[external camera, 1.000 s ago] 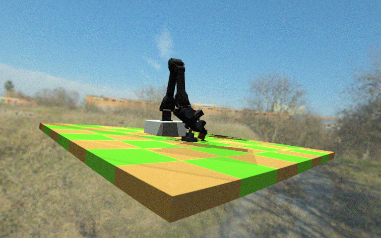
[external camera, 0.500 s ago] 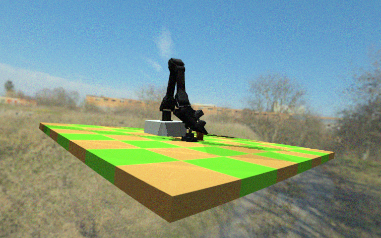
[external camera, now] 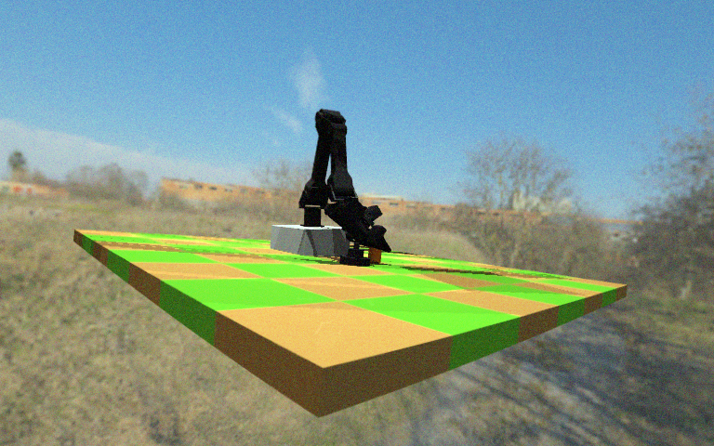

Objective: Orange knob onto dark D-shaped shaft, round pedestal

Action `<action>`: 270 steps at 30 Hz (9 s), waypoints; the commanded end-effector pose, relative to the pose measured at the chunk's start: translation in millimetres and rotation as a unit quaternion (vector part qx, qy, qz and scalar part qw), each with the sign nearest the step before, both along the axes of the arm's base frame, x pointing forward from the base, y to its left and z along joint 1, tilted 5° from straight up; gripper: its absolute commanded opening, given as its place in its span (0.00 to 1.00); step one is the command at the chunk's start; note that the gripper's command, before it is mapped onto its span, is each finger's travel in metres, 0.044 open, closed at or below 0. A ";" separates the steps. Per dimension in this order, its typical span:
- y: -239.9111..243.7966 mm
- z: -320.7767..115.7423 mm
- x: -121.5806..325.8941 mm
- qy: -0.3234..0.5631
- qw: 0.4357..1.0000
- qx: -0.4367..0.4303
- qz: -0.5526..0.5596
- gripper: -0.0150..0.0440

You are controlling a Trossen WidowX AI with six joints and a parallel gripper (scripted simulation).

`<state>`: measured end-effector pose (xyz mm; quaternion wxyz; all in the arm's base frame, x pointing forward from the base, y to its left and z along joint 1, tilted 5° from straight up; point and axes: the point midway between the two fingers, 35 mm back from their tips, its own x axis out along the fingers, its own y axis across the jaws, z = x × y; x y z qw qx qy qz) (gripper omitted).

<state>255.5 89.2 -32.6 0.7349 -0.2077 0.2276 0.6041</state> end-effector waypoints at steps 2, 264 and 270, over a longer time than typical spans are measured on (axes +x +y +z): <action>0.2 0.3 0.2 -0.001 1.000 0.001 0.000 1.00; -109.6 60.8 61.6 0.280 0.753 -0.356 -0.478 0.25; -109.0 62.7 60.3 0.272 0.764 -0.365 -0.457 0.25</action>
